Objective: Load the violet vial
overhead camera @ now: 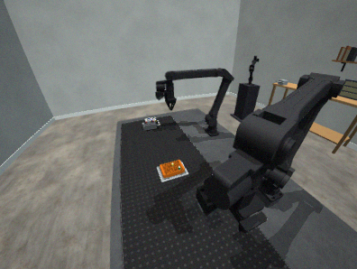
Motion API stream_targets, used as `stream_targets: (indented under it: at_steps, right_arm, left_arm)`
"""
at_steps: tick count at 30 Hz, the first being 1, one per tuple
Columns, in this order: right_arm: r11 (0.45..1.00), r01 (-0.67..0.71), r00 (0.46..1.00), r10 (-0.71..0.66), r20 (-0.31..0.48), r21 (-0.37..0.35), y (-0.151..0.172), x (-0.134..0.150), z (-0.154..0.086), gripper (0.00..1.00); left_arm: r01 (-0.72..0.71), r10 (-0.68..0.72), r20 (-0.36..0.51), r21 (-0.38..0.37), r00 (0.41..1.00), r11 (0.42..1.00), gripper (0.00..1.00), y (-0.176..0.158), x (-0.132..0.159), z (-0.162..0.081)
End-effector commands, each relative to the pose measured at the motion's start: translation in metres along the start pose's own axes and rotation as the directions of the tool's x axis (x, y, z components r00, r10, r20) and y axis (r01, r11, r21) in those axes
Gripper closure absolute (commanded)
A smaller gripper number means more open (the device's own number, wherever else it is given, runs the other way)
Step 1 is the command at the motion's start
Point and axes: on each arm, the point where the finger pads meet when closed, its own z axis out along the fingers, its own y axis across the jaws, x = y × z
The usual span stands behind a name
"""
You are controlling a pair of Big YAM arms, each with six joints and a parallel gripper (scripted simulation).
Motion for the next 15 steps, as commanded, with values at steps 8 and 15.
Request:
stream_targets:
  at_steps: [8, 15]
  right_arm:
    - [1.000, -0.017, 0.999, 0.017, 0.033, 0.008, -0.005, -0.007, -0.013, 0.76]
    - [0.999, -0.051, 0.997, 0.050, 0.060, 0.013, -0.018, -0.024, -0.017, 0.76]
  left_arm:
    - [-0.019, 0.020, -0.026, 0.010, 0.999, 1.000, 0.00, -0.004, 0.001, 0.008]
    - [-0.019, 0.020, -0.026, 0.010, 0.999, 1.000, 0.00, -0.004, 0.001, 0.008]
